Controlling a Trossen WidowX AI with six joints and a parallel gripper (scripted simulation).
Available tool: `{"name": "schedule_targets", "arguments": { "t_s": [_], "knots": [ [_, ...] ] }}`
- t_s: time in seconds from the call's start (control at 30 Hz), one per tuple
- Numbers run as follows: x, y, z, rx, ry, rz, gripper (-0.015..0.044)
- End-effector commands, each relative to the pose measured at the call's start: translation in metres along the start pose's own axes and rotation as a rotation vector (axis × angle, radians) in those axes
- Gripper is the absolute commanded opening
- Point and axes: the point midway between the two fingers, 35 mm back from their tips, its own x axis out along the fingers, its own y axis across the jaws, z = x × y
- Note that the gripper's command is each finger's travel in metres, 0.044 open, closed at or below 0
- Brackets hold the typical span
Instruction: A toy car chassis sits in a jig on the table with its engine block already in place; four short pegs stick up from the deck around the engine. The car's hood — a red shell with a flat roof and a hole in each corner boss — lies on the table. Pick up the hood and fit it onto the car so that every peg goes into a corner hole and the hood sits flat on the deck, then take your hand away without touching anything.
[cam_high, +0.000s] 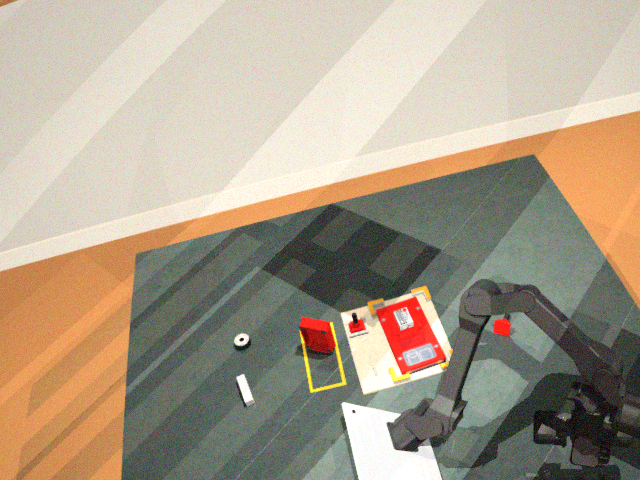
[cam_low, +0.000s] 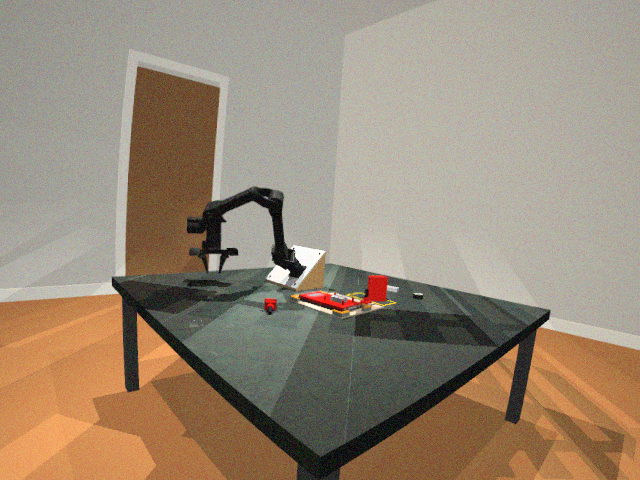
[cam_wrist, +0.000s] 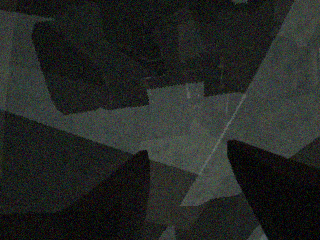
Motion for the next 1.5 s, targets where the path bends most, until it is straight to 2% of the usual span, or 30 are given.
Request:
{"name": "schedule_targets", "arguments": {
  "t_s": [0.0, 0.23, 0.27, 0.9, 1.47],
  "knots": [
    [0.000, 0.000, 0.000, -0.003, 0.001, -0.001, 0.0193],
    [0.017, 0.008, -0.031, -0.203, 0.073, -0.037, 0.0010],
    [0.021, 0.009, -0.038, -0.244, 0.088, -0.044, 0.0000],
    [0.062, -0.004, -0.187, -1.008, 0.400, -0.078, 0.0000],
    [0.061, -0.084, -0.323, -1.660, 0.691, -0.046, 0.0000]
  ]
}}
